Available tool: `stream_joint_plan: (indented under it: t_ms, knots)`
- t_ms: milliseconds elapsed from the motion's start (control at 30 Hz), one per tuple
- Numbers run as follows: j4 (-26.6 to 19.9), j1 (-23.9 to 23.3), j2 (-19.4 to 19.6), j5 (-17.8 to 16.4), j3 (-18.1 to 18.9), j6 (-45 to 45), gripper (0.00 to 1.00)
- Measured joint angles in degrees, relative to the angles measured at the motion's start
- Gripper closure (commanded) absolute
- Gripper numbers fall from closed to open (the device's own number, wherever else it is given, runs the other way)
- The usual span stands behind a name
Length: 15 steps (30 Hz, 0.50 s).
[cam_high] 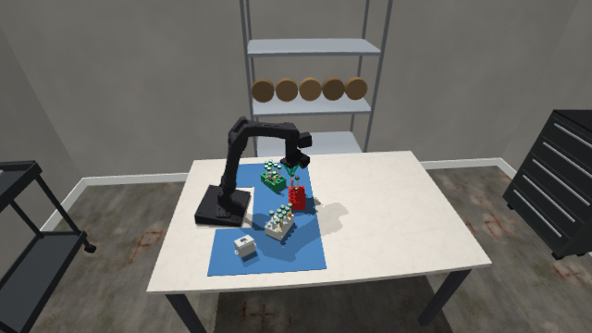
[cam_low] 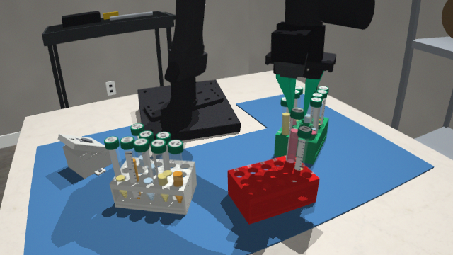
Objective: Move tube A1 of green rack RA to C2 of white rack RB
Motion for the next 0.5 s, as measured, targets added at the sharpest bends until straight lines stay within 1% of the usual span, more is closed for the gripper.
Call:
stream_joint_plan:
  t_ms: [500]
  knots:
    - [-2.95,0.20,-0.24,0.00,2.73,0.17,1.00]
